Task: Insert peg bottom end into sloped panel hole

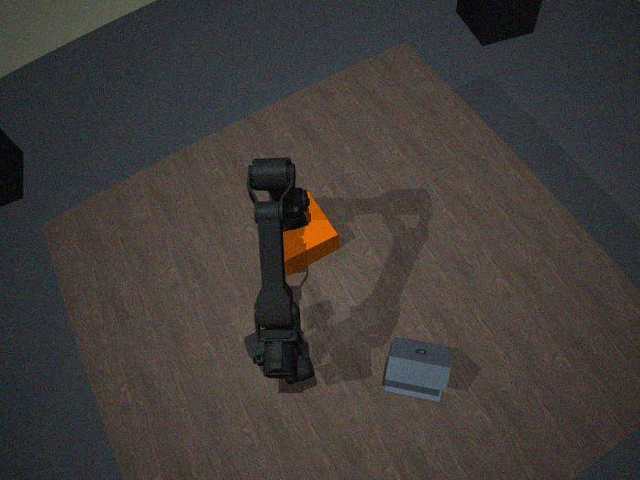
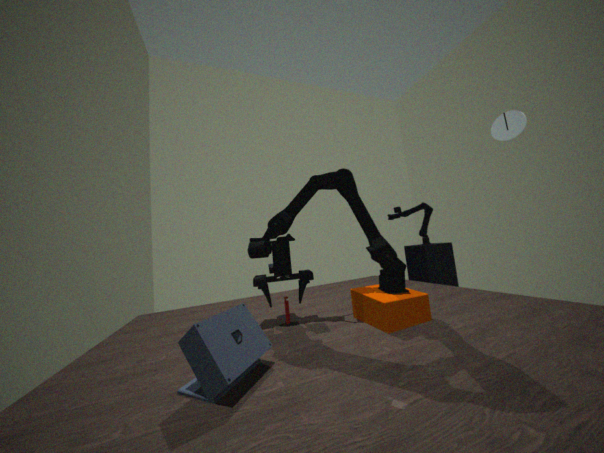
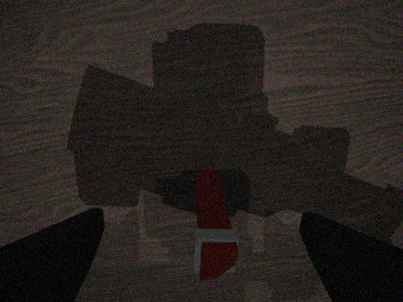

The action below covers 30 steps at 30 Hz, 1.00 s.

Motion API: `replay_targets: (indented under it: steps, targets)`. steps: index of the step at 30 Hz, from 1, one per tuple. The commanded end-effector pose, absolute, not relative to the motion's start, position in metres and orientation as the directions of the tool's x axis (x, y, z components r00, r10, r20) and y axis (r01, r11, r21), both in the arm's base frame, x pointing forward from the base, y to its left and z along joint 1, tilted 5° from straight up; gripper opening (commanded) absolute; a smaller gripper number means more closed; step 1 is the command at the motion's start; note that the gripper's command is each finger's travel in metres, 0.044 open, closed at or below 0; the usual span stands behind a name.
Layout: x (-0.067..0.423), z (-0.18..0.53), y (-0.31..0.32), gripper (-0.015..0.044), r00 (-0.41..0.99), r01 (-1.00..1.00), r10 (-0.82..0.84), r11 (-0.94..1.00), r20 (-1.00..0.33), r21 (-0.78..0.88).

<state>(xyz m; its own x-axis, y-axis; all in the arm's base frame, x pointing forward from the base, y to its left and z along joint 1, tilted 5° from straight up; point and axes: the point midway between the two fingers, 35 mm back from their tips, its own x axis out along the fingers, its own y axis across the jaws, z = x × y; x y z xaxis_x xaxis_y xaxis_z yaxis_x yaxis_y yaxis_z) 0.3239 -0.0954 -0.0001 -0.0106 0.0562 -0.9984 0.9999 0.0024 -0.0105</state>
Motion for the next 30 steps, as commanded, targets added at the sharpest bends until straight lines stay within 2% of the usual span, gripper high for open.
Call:
replay_targets:
  steps: [1, 10, 25, 30]
  targets:
    - [0.323, -0.008, -0.094, 0.044, -0.013, 1.0, 0.06, -0.002, -0.998, -0.013]
    - [0.321, -0.018, -0.093, 0.044, -0.013, 1.0, 0.061, -0.002, -0.998, -0.014]
    - [0.321, -0.015, -0.094, 0.0046, -0.013, 1.0, 0.057, 0.002, -0.998, -0.013]
    - [0.321, -0.015, -0.094, 0.0013, -0.013, 1.0, 0.057, 0.002, -0.998, -0.013]
